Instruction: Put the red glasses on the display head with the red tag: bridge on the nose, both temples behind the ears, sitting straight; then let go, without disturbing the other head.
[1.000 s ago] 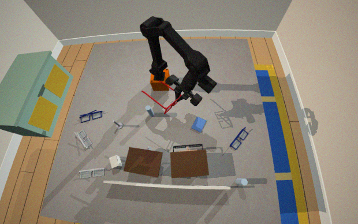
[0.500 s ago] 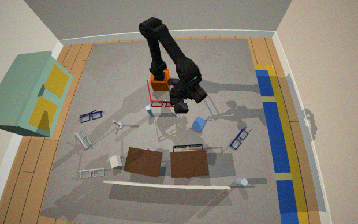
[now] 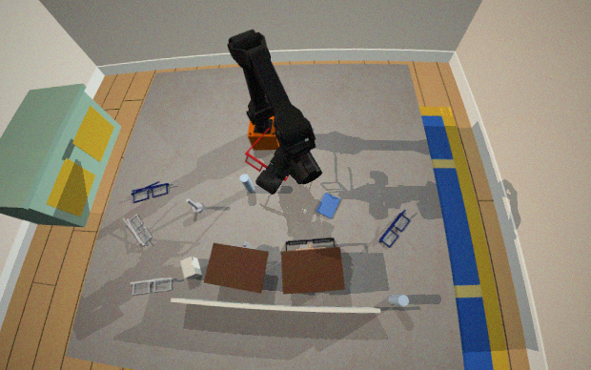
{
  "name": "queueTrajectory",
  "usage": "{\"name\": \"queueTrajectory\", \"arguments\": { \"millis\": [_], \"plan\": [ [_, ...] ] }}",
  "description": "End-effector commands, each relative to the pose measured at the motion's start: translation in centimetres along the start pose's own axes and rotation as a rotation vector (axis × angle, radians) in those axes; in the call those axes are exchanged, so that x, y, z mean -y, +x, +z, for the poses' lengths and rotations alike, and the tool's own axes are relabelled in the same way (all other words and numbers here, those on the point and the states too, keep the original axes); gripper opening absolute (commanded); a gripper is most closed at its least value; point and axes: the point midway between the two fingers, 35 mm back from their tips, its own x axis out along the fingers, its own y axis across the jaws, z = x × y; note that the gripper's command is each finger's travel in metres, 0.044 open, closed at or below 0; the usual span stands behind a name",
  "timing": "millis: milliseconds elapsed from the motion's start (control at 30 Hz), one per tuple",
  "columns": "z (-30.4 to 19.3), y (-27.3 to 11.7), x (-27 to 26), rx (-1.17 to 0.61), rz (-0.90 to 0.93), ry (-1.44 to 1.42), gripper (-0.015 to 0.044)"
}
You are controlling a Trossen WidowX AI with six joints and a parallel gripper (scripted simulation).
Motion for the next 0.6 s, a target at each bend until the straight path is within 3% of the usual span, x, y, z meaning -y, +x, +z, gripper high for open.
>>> {"name": "queueTrajectory", "arguments": {
  "millis": [0, 567],
  "plan": [
    [-0.5, 0.7, 0.6, 0.010, 0.038, 0.220, 0.0000],
    [-2.7, 2.9, 2.8, 0.002, 0.170, 1.027, 0.0000]
  ]
}}
